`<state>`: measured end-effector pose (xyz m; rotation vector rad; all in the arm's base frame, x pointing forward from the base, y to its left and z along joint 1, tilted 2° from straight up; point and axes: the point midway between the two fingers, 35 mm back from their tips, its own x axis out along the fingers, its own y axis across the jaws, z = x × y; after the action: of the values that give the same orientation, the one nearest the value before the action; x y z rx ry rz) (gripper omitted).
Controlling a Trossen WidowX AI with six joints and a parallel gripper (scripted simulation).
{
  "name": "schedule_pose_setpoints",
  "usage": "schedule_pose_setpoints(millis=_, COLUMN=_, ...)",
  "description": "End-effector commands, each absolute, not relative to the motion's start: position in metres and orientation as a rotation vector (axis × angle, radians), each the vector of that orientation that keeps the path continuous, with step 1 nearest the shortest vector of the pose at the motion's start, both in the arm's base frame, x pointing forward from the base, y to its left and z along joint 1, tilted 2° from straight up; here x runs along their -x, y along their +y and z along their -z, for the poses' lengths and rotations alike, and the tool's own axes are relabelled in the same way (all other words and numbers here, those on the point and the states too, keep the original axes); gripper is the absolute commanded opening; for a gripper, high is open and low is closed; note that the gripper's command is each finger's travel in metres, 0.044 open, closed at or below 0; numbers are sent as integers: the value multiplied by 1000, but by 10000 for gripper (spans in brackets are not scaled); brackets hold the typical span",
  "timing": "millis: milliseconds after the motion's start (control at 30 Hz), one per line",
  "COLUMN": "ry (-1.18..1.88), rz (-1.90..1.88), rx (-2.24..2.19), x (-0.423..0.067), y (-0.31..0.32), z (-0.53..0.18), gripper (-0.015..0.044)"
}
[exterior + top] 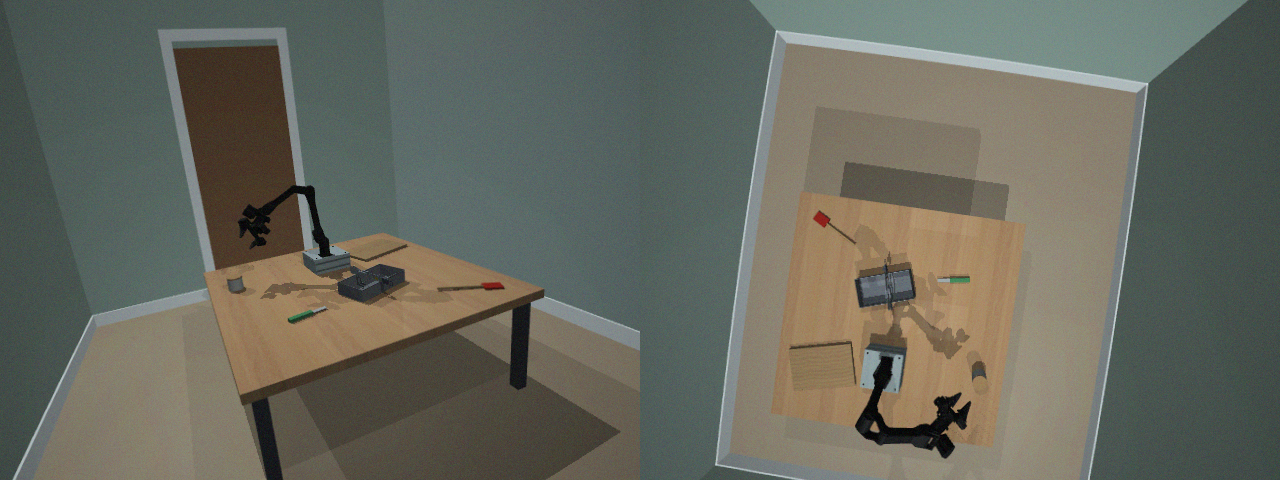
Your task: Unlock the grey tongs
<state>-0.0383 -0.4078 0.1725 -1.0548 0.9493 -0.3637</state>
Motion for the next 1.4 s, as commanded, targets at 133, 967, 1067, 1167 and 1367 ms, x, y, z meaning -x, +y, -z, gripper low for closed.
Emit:
schedule_pose_setpoints(millis=133, ry=913, rz=321, rx=989, x=9, y=-409, z=-166, gripper=440)
schedule_pose_setpoints(millis=967, ry=990, rz=-176, rx=336, x=-307, y=-271, z=-104, gripper=440)
schedule_pose_setpoints(millis=1067, ry=1048, rz=-216, rx=272, x=-331, y=-236, z=-97, gripper=440)
schedule_pose_setpoints(millis=1167, ry=1108, rz=-244, rx=224, x=-348, y=-204, z=-90, gripper=440)
schedule_pose_setpoints(millis=1367, ry=1222, rz=-268, rx=180, x=-374, y=-145, z=-81, gripper=440)
